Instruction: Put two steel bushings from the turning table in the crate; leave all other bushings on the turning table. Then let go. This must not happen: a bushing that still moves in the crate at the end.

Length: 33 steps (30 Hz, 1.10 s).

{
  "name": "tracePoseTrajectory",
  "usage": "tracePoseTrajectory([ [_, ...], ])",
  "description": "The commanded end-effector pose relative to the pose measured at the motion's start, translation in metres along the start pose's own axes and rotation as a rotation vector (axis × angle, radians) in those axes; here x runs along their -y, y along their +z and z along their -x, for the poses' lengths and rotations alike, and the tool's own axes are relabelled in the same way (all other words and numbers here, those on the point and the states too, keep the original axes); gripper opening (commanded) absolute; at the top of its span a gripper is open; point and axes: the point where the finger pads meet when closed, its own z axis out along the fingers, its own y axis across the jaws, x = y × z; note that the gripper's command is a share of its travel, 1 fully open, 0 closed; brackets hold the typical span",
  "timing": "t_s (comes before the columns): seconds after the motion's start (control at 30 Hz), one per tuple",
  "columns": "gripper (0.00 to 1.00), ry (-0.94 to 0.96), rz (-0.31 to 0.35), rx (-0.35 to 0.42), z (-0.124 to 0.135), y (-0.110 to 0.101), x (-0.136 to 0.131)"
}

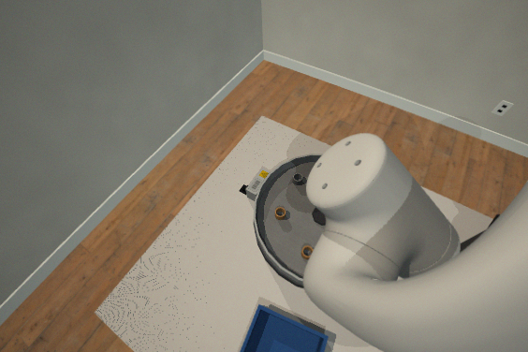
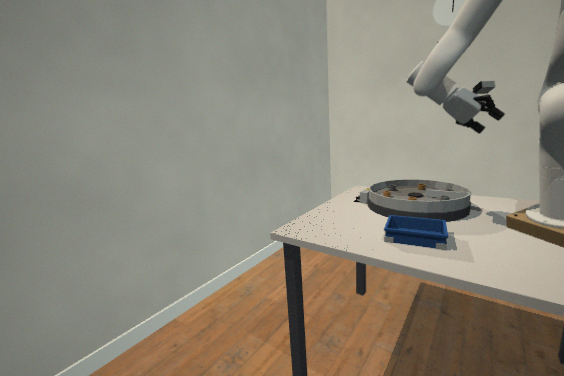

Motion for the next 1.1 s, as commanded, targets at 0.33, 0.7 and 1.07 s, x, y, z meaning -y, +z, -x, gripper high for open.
tracePoseTrajectory([
  [0.33, 1.0, 0.0, -0.001, 0.001, 0.0, -0.001, 0.0],
  [0.7, 1.0, 0.08, 0.005, 0.085, 0.013, 0.004, 0.015],
  [1.07, 1.0, 0.27, 0.021, 0.262, 0.038, 0.01, 0.05],
])
